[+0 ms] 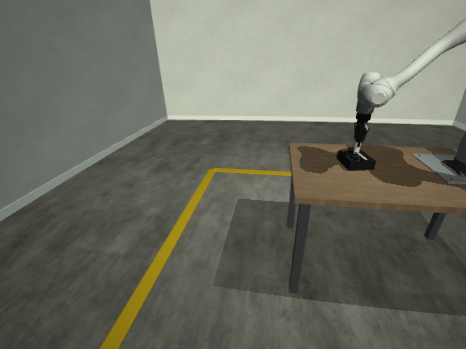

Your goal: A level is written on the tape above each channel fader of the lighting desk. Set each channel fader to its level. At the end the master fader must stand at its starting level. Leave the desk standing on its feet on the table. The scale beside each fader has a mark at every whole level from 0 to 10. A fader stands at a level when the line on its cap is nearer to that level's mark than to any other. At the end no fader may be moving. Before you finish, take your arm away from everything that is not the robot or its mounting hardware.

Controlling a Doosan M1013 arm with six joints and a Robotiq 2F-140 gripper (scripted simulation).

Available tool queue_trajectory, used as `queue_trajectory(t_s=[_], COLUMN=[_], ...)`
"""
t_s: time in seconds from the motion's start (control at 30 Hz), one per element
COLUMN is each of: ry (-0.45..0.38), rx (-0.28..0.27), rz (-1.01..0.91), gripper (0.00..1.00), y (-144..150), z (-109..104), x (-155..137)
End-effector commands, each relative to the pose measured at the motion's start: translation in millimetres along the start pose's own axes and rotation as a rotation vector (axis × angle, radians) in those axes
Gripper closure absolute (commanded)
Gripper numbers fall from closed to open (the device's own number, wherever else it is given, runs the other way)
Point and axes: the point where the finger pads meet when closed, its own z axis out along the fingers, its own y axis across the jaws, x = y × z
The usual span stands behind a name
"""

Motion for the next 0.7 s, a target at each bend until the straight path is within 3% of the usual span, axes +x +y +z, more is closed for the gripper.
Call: queue_trajectory(t_s=[0.0, 0.67], ry=[0.0, 0.0], rx=[0.0, 0.0], rz=[0.0, 0.0], gripper=[1.0, 1.0], y=[0.0, 0.0], z=[-0.1, -0.1], x=[0.0, 3.3])
